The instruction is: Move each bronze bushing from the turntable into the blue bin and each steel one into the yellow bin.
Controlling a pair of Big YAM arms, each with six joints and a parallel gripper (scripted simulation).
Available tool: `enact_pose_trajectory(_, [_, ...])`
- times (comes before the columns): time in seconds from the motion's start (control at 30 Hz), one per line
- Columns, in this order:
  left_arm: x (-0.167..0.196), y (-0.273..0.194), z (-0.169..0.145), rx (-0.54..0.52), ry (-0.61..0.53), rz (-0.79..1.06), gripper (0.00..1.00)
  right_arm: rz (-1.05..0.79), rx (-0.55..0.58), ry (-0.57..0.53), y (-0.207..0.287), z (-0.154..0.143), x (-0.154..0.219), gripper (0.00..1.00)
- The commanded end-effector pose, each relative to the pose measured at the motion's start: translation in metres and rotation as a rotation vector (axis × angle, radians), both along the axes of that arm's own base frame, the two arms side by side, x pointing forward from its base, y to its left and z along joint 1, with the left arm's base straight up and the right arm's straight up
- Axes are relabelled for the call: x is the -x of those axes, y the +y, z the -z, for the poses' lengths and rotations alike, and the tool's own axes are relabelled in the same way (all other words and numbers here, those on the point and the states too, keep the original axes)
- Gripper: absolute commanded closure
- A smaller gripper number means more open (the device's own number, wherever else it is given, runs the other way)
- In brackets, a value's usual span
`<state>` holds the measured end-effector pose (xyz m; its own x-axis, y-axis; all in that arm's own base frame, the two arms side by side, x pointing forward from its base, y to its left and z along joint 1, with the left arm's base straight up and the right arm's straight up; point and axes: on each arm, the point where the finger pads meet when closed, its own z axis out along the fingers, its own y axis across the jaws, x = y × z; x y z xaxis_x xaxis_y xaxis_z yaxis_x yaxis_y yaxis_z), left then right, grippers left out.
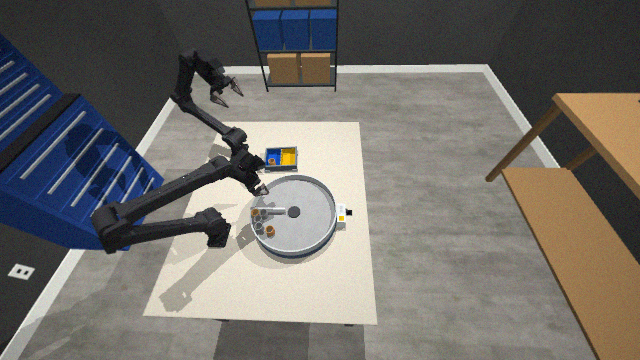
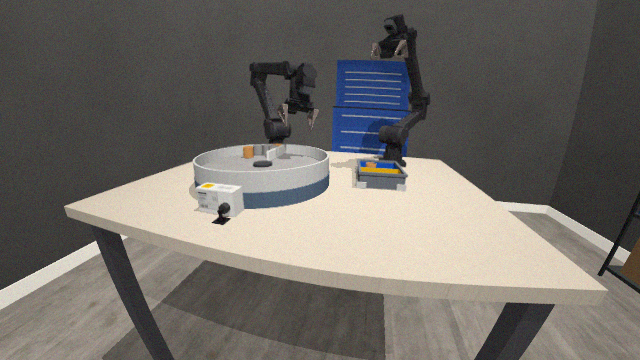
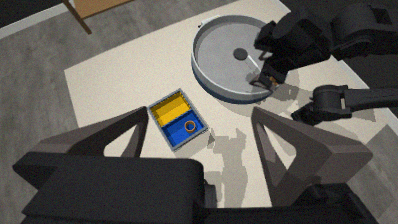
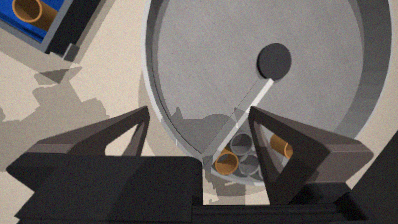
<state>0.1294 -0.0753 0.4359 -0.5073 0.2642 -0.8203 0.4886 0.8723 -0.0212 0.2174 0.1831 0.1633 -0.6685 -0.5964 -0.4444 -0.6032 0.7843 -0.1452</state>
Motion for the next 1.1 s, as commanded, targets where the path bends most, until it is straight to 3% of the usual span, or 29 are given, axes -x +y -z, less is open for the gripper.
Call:
enact_pose_trajectory(0.0, [-0.039, -0.047, 0.007, 0.027, -0.081, 0.105, 0.00, 0.130, -0.064, -0.033, -0.043, -0.022, -0.010, 0.00])
enact_pose_trajectory(0.07, [-0.051, -0.078, 0.015, 0.068, -0.133, 0.183, 0.00, 0.189, -0.106, -0.069, -0.060, -0.041, -0.016, 0.00])
enact_pose_trajectory(0.23, [-0.058, -0.119, 0.027, 0.125, -0.195, 0.284, 0.00, 0.260, -0.111, -0.052, -0.087, -0.029, -0.014, 0.00])
enact_pose_trajectory(0.47, [-0.043, -0.189, 0.055, 0.245, -0.293, 0.472, 0.00, 0.376, -0.185, -0.108, -0.121, -0.056, -0.020, 0.00])
enact_pose_trajectory(0.77, [-0.027, -0.214, 0.070, 0.299, -0.324, 0.552, 0.00, 0.425, -0.220, -0.119, -0.130, -0.066, -0.025, 0.00])
enact_pose_trajectory(0.9, [-0.028, -0.210, 0.054, 0.322, -0.350, 0.541, 0.00, 0.423, -0.220, -0.120, -0.130, -0.067, -0.025, 0.00])
enact_pose_trajectory(1.07, [-0.028, -0.210, 0.054, 0.322, -0.350, 0.541, 0.00, 0.298, -0.135, -0.116, -0.133, -0.066, -0.028, 0.57])
